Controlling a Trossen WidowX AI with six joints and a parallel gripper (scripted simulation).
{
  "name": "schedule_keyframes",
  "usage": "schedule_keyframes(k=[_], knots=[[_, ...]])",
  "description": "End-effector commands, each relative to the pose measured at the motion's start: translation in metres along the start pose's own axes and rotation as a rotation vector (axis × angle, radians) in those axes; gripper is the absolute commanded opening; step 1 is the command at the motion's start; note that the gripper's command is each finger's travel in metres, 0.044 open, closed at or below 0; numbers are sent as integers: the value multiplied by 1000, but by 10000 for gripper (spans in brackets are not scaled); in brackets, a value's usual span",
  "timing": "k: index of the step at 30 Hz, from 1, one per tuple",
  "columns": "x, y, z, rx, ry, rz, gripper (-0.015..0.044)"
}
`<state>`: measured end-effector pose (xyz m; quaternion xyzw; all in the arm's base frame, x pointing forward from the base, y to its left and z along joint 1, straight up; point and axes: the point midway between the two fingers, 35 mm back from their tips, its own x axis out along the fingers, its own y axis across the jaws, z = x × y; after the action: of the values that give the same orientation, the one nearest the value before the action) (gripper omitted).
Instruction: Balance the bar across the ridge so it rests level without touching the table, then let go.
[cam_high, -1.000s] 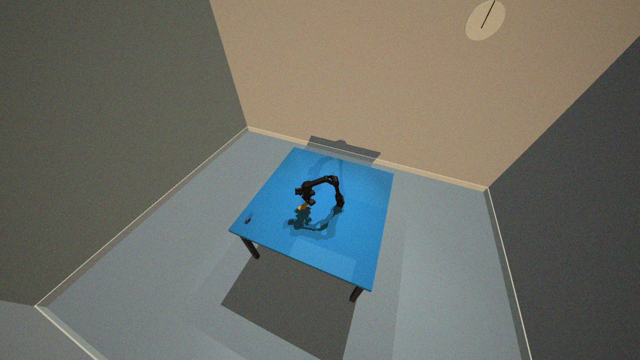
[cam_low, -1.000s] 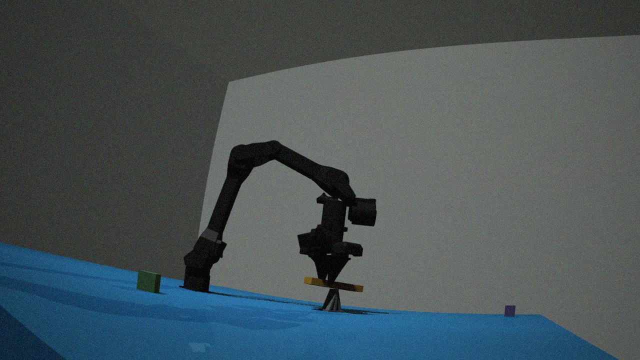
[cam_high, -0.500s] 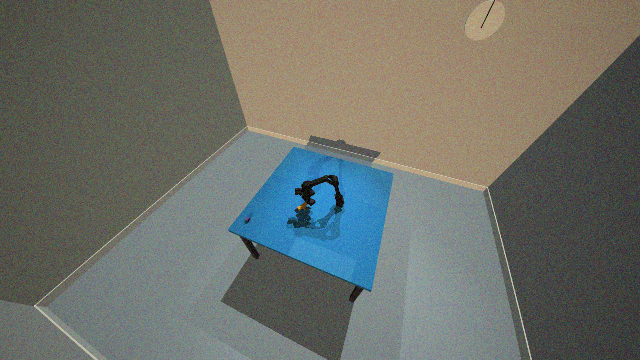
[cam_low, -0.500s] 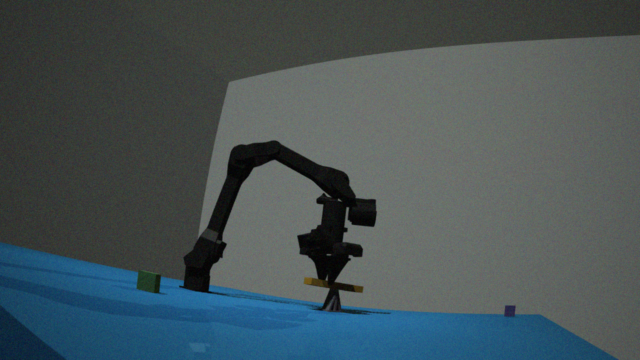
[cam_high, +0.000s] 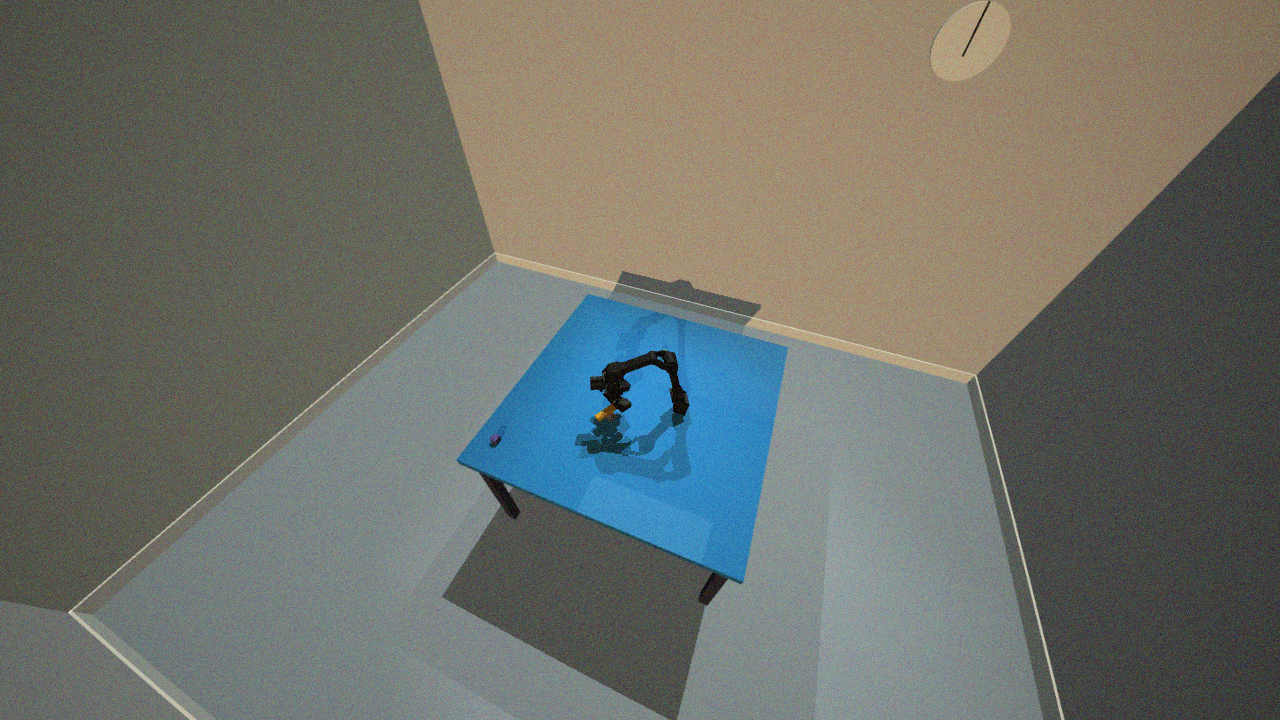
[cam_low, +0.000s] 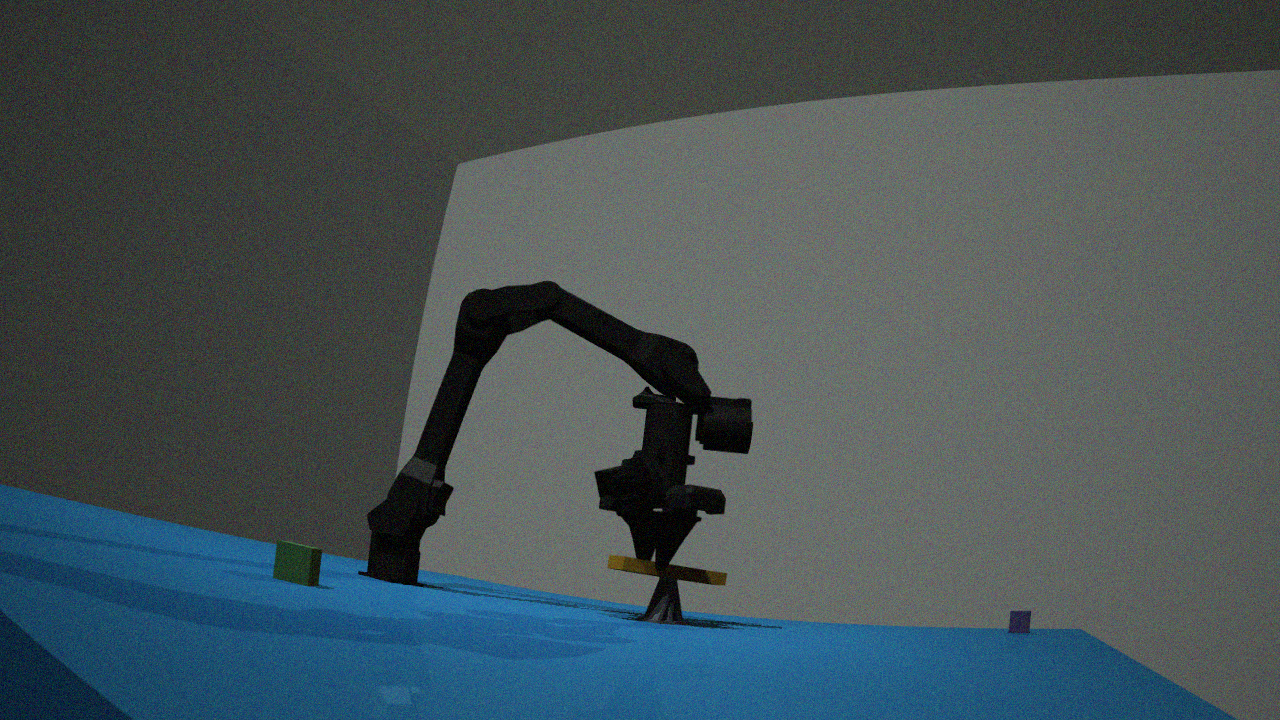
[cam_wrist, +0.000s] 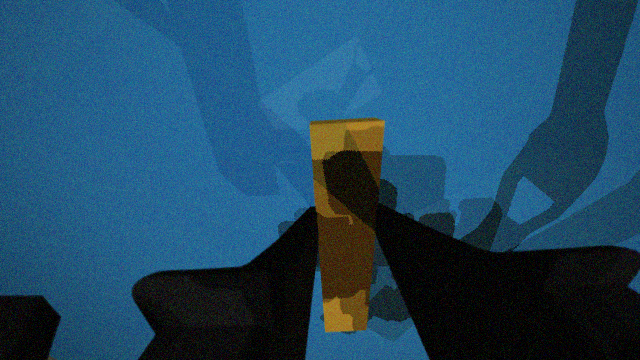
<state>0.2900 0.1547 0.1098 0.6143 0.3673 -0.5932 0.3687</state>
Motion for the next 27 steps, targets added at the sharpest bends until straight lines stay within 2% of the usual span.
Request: schedule_keyframes(k=[1,27], knots=[[1,0,0,3,1,0,0],[3,0,0,3,0,0,0]])
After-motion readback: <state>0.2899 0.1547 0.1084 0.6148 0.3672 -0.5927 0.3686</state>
